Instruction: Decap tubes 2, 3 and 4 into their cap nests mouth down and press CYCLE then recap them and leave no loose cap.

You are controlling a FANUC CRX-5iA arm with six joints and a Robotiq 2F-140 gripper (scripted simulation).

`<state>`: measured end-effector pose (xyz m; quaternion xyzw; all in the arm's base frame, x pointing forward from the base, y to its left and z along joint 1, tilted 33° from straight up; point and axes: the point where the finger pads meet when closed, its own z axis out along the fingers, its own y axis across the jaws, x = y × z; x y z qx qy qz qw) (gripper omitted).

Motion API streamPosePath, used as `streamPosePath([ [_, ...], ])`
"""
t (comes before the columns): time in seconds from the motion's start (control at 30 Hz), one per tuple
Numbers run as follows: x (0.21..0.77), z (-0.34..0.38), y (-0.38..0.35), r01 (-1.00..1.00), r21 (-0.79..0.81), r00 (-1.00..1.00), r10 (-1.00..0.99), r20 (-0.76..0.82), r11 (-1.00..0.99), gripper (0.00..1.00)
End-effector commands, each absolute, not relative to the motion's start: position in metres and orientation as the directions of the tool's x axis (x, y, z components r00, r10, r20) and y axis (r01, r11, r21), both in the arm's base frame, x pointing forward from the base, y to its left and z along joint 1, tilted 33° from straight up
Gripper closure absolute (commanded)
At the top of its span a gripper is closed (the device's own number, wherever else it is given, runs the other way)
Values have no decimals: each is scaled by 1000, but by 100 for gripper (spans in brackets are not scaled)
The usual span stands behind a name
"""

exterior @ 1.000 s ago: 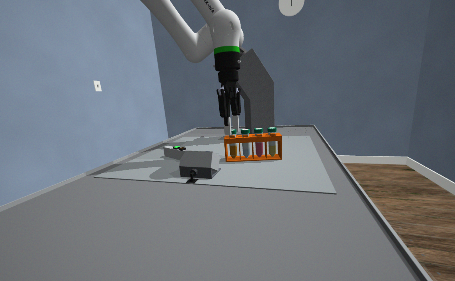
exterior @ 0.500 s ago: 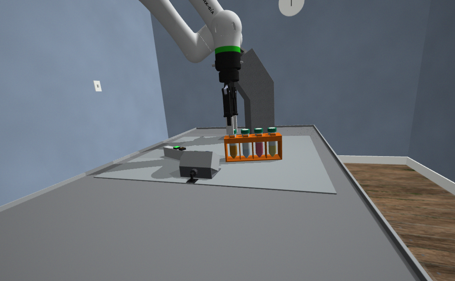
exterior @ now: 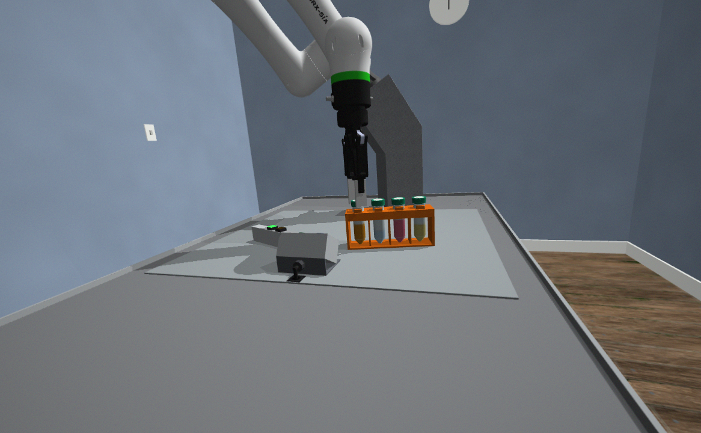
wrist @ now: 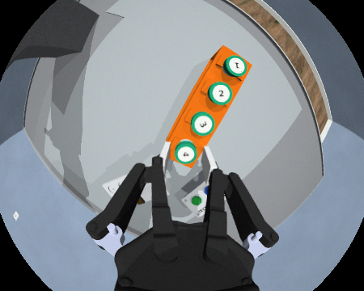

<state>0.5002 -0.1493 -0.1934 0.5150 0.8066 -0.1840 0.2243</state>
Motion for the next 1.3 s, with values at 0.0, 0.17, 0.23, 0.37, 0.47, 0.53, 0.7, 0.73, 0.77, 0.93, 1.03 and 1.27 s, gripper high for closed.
streamPosePath([
  [0.0, 500, -193, -149, 849, -176, -511, 691, -512, 498, 65],
  [0.17, 500, -193, -149, 849, -176, -511, 691, -512, 498, 65],
  [0.23, 500, -193, -149, 849, -176, -511, 691, -512, 498, 100],
  [0.37, 500, -193, -149, 849, -176, -511, 691, -512, 498, 100],
  [0.47, 500, -193, -149, 849, -176, -511, 691, -512, 498, 100],
  [0.53, 500, -193, -149, 849, -176, -511, 691, -512, 498, 100],
  [0.7, 500, -194, -149, 874, -150, -467, 715, -520, 463, 100],
  [0.73, 500, -194, -149, 896, -123, -423, 737, -527, 426, 100],
  [0.77, 500, -194, -149, 916, -97, -378, 757, -533, 389, 100],
  [0.93, 500, -194, -149, 962, -16, -237, 807, -541, 271, 100],
  [1.03, 500, -194, -149, 987, 65, -90, 838, -538, 148, 100],
  [1.27, 500, -194, -149, 961, 238, 242, 840, -485, -139, 100],
])
